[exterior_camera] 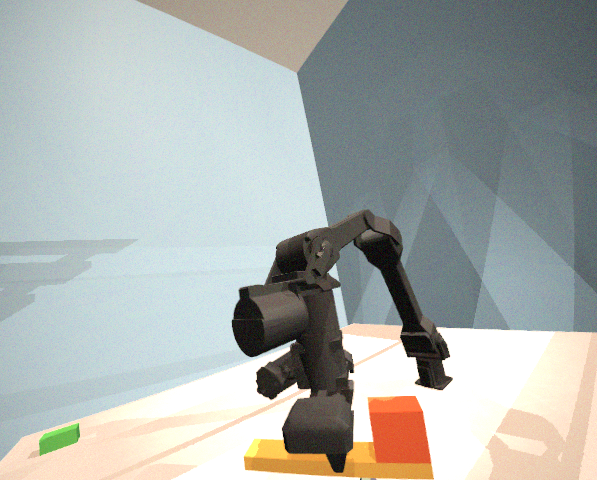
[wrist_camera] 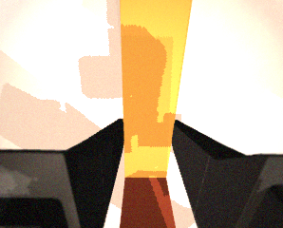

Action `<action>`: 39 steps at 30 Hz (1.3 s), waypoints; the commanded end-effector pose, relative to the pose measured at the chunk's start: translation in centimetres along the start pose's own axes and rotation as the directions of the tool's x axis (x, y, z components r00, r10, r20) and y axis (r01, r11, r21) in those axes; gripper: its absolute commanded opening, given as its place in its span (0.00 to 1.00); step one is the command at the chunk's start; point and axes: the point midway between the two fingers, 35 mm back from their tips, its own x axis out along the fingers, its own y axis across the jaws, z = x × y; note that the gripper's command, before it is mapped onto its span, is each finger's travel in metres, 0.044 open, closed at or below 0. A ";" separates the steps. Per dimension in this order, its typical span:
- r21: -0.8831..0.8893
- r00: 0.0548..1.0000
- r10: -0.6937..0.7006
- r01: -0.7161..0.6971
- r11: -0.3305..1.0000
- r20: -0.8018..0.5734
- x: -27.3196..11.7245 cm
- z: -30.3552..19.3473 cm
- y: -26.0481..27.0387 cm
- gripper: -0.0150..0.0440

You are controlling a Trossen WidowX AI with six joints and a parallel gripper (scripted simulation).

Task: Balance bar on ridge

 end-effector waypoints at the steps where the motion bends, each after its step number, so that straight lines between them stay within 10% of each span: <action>1: 0.004 1.000 0.005 -0.005 1.000 -0.003 0.0 0.0 0.1 0.25; 39: 0.004 1.000 0.005 -0.005 1.000 -0.003 0.3 0.0 0.1 0.25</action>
